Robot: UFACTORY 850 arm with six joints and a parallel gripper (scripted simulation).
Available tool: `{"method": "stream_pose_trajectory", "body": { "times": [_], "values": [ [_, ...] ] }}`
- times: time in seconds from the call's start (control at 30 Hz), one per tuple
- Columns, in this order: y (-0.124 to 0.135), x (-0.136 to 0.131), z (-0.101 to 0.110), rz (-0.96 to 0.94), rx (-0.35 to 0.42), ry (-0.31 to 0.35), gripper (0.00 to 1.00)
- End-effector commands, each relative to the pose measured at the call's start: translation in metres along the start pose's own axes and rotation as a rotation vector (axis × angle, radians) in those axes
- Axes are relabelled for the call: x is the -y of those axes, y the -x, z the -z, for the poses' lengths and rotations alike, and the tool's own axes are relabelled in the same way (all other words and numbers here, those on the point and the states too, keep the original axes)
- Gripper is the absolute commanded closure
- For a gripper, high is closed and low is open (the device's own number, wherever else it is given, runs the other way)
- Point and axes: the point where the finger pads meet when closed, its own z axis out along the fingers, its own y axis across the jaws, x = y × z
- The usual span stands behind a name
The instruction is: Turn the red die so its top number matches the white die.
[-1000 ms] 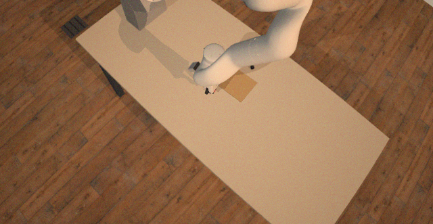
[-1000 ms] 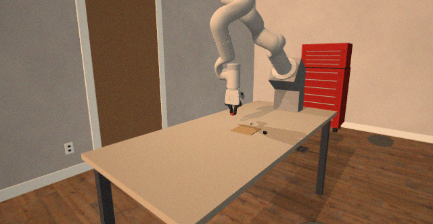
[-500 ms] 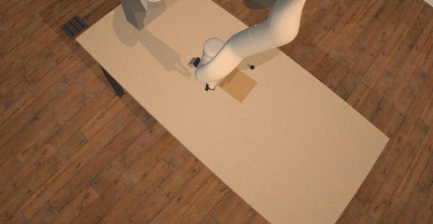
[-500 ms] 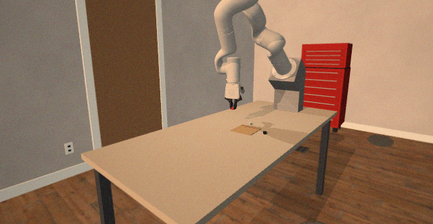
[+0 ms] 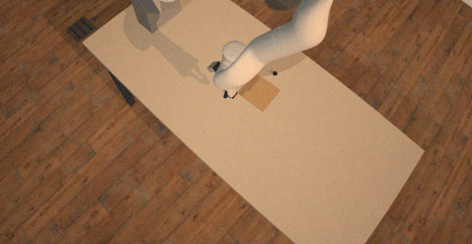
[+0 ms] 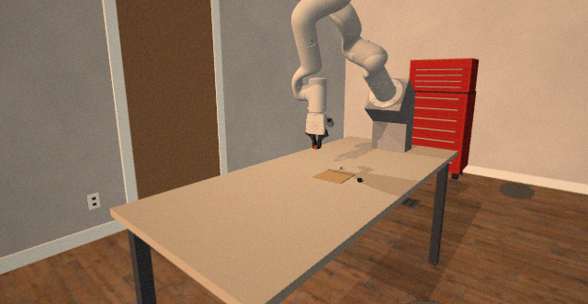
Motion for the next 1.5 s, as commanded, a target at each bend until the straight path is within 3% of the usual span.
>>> {"method": "stream_pose_trajectory", "body": {
  "times": [0.0, 1.47],
  "values": [
    [0.004, -0.003, -0.001, -0.122, 0.001, -0.004, 0.89],
    [0.049, -0.049, -0.008, -1.576, 0.031, -0.015, 0.89]
  ]
}}
